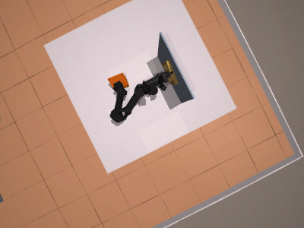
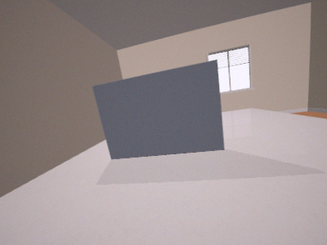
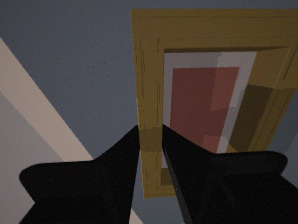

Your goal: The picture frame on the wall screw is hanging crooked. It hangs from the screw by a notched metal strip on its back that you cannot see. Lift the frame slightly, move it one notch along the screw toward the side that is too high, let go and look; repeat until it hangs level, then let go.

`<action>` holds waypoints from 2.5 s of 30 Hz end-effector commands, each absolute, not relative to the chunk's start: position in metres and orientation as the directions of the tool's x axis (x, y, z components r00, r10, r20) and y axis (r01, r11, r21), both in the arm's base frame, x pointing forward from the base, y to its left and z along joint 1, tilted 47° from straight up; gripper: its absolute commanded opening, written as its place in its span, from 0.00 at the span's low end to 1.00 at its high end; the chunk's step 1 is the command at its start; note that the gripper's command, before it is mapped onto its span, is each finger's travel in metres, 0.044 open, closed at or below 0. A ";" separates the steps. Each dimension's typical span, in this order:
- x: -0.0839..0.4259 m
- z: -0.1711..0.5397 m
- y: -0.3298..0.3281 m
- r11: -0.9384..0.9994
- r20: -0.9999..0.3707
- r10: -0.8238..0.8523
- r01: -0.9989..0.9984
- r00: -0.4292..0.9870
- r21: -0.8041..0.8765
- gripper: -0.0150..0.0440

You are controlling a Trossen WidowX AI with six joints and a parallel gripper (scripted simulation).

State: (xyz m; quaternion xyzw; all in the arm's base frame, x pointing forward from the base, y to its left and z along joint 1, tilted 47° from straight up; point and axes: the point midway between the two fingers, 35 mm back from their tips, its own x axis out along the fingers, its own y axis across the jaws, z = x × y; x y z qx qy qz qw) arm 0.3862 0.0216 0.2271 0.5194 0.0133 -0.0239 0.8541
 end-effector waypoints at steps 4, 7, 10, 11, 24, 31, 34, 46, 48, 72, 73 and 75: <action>0.386 0.227 0.022 0.459 -0.043 -0.023 0.048 0.999 0.887 0.25; 0.386 0.226 0.022 0.459 -0.043 -0.023 0.048 0.999 0.887 0.25; 0.386 0.226 0.021 0.459 -0.043 -0.023 0.048 0.999 0.887 0.25; 0.386 0.225 0.021 0.459 -0.043 -0.023 0.048 0.999 0.887 0.25; 0.386 0.223 0.019 0.459 -0.045 -0.030 0.054 0.999 0.887 0.25; 0.386 0.223 0.019 0.460 -0.045 -0.030 0.054 0.999 0.886 0.25; 0.386 0.222 0.018 0.463 -0.046 -0.029 0.054 0.999 0.885 0.25; 0.386 0.222 0.019 0.527 -0.045 -0.029 0.054 0.999 0.848 0.25; 0.386 0.223 0.019 0.536 -0.045 -0.029 0.054 0.999 0.843 0.25; 0.386 0.222 0.019 0.633 -0.044 -0.029 0.053 0.999 0.772 0.25; 0.386 0.222 0.019 0.633 -0.044 -0.029 0.053 0.999 0.772 0.25; 0.386 0.223 0.020 0.649 -0.044 -0.029 0.053 0.999 0.759 0.25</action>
